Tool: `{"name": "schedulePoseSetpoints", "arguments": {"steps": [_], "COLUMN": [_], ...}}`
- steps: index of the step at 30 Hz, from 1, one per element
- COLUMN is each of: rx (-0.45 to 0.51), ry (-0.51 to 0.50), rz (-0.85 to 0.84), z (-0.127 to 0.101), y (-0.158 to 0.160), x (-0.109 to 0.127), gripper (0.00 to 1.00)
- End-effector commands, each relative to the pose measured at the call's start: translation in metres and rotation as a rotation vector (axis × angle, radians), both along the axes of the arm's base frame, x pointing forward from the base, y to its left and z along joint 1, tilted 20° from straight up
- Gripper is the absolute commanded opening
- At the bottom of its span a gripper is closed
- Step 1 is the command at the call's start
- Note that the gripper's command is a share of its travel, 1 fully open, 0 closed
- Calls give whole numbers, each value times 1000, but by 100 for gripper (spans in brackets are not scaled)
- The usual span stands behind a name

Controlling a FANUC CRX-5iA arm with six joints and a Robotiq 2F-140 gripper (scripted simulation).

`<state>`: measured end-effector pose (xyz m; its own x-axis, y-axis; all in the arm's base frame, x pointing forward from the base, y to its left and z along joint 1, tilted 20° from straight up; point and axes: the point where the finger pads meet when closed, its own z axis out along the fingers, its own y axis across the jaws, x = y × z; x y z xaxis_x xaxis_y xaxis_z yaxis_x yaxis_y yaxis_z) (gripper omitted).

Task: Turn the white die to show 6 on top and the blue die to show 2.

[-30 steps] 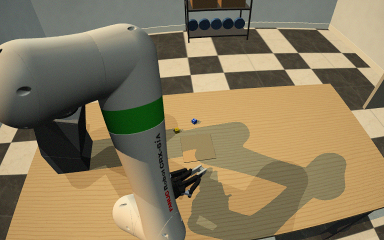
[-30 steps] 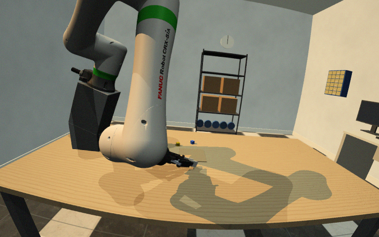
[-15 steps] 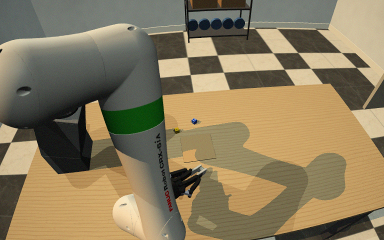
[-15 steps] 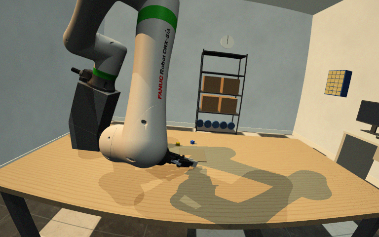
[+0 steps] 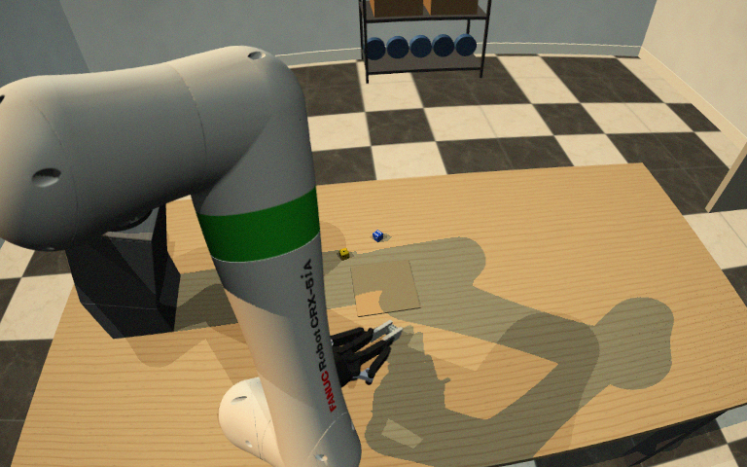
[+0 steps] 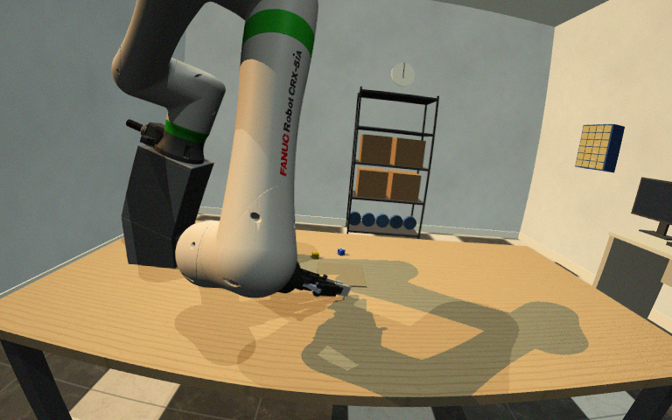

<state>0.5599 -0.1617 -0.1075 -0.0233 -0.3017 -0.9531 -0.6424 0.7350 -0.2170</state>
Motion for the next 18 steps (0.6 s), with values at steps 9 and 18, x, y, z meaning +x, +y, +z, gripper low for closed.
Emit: {"name": "schedulePoseSetpoints", "arguments": {"steps": [9,18], "rx": [0,0], "ry": [0,0], "rz": [0,0], "z": [0,-5], "y": [0,0], "x": [0,2], "gripper": [9,9]}}
